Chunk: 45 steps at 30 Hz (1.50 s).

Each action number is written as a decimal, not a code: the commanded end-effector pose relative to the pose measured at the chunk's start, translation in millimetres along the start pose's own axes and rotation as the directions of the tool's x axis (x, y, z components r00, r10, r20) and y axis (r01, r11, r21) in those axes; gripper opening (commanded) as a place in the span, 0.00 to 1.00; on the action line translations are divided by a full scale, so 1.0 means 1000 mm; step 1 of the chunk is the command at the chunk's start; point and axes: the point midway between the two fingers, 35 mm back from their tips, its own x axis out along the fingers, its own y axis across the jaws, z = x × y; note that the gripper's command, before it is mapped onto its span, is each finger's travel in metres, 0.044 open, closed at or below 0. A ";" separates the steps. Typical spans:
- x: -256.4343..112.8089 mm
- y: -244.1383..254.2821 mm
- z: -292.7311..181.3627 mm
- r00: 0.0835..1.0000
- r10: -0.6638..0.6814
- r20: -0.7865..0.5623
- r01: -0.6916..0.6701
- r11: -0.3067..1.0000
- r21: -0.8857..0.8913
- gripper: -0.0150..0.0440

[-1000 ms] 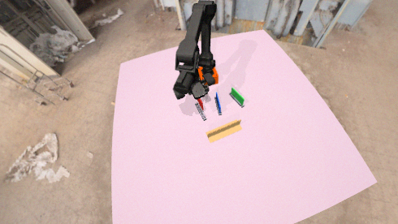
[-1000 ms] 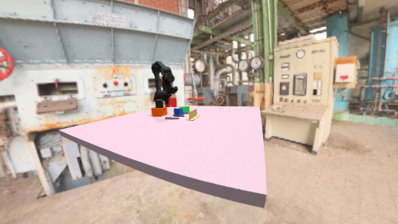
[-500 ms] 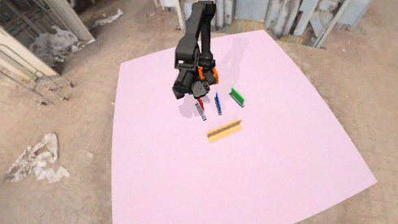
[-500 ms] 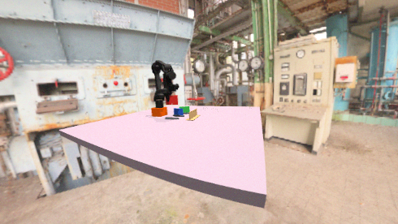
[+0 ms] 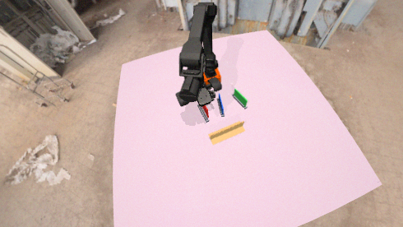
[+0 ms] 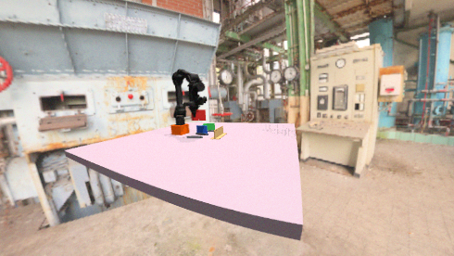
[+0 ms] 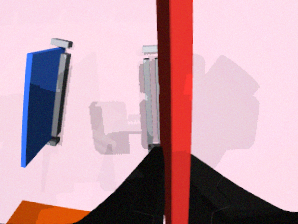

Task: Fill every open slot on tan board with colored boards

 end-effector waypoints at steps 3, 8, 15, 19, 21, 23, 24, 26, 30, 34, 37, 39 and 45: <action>-0.003 -0.001 0.014 1.000 -0.005 0.004 0.005 1.000 0.011 0.25; -0.004 -0.001 0.026 1.000 -0.005 0.005 0.005 1.000 0.016 0.25; -0.004 0.000 0.044 1.000 -0.005 0.006 0.005 1.000 0.023 0.25; -0.004 0.002 0.054 1.000 -0.005 0.007 0.005 1.000 0.027 0.25; -0.004 0.002 0.059 1.000 -0.005 0.008 0.004 1.000 0.029 0.25; -0.004 0.003 0.064 1.000 -0.005 0.008 0.004 0.999 0.031 0.25; -0.004 0.004 0.066 1.000 -0.005 0.008 0.004 0.999 0.032 0.25; -0.003 0.005 0.071 1.000 -0.004 0.009 0.004 0.999 0.034 0.25; -0.002 0.007 0.081 1.000 -0.004 0.009 0.004 0.999 0.036 0.25; -0.001 0.010 0.090 1.000 -0.004 0.010 0.003 0.999 0.040 0.25; -0.001 0.012 0.097 1.000 -0.004 0.011 0.003 0.999 0.043 0.25; 0.000 0.013 0.102 1.000 -0.003 0.011 0.003 0.999 0.045 0.25; 0.001 0.017 0.112 1.000 -0.003 0.013 0.002 0.999 0.051 0.25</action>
